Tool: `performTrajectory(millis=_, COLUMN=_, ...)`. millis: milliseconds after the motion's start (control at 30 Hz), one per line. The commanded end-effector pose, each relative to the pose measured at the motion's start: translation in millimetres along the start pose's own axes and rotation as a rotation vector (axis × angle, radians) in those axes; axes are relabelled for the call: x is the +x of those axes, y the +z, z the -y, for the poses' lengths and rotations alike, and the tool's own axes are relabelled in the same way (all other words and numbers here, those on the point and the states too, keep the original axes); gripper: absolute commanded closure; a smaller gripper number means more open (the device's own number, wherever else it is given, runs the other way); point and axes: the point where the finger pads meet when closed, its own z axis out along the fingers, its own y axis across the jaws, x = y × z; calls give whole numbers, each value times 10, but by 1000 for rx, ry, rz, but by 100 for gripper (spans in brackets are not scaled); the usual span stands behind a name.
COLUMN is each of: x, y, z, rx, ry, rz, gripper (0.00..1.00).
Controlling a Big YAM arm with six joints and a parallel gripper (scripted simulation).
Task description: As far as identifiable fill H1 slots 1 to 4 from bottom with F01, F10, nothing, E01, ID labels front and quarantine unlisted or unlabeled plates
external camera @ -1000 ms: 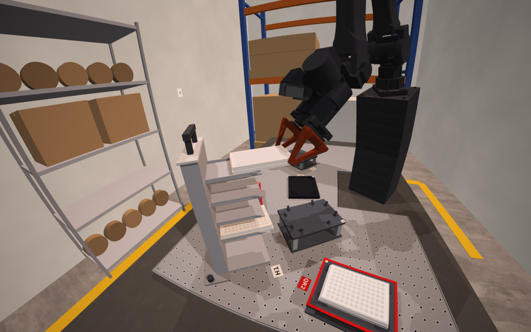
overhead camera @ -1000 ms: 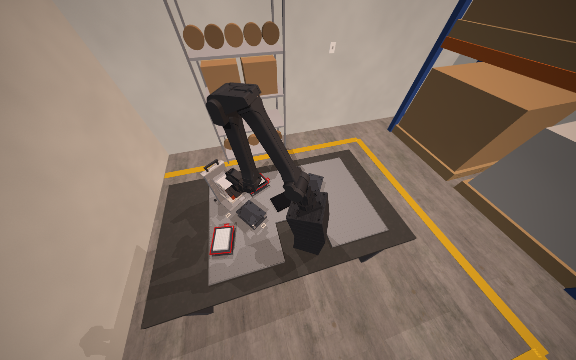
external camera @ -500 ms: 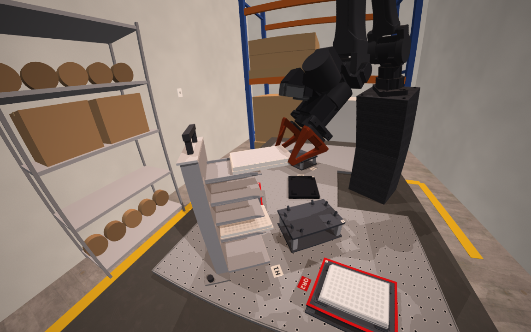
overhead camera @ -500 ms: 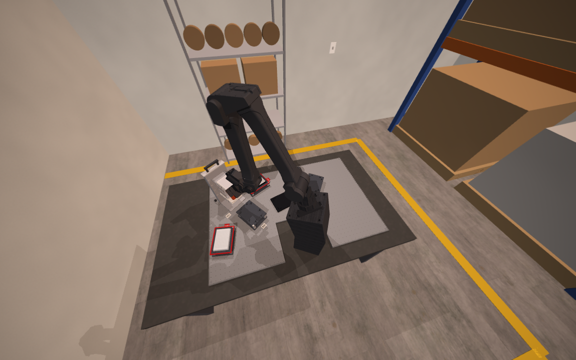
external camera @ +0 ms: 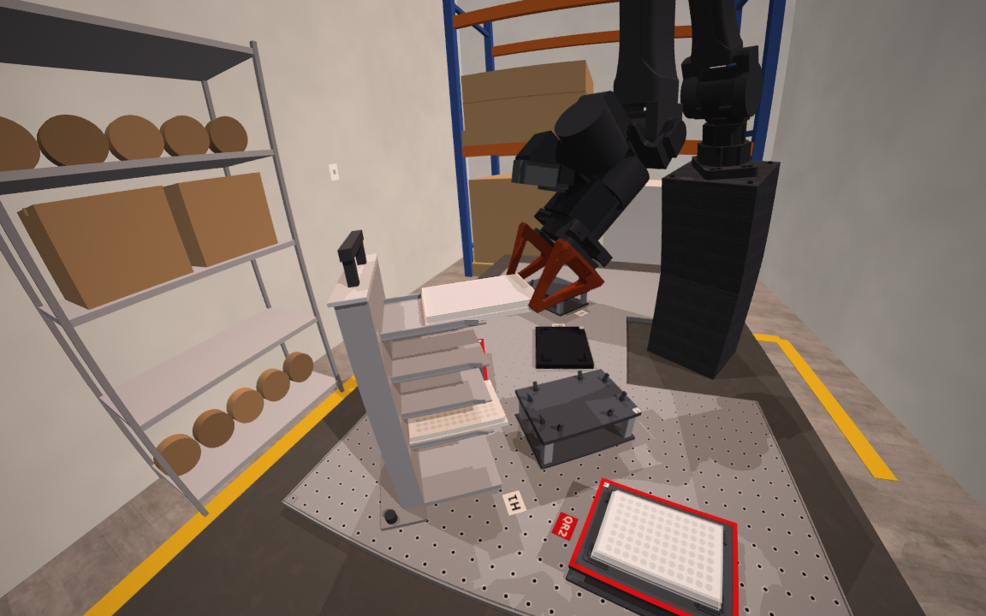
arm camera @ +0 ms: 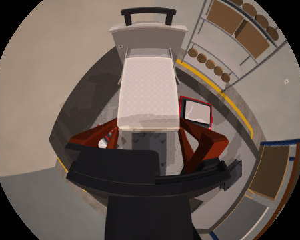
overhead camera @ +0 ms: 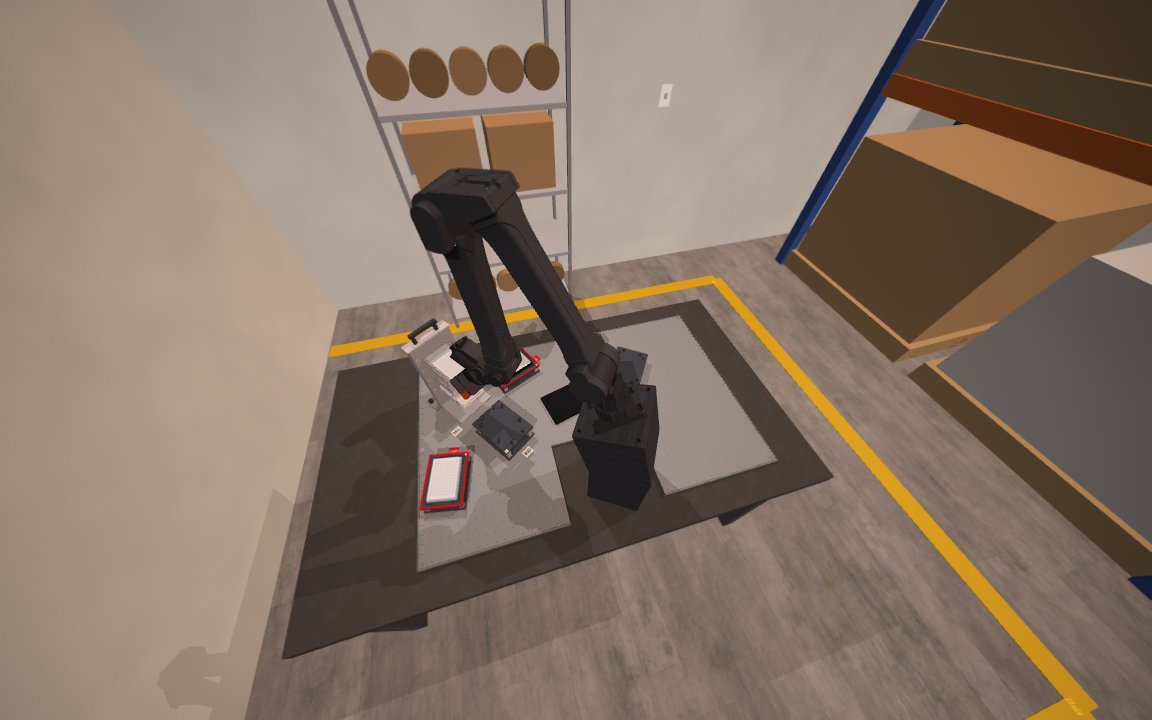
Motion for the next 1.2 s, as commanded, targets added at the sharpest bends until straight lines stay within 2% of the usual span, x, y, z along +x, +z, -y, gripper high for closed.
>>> performTrajectory(millis=0, x=-113, y=10, z=42, rx=6, ry=-2, rz=24, gripper=14)
performTrajectory(millis=133, x=-52, y=79, z=49, rx=10, ry=-6, rz=6, gripper=14)
performTrajectory(millis=567, x=-51, y=140, z=57, rx=11, ry=-7, rz=0, gripper=14)
performTrajectory(millis=967, x=-83, y=224, z=53, rx=10, ry=-7, rz=1, gripper=14)
performTrajectory(millis=1000, x=-148, y=173, z=-5, rx=-2, ry=3, rz=24, gripper=14)
performTrajectory(millis=1167, x=-148, y=173, z=-5, rx=-2, ry=3, rz=24, gripper=14)
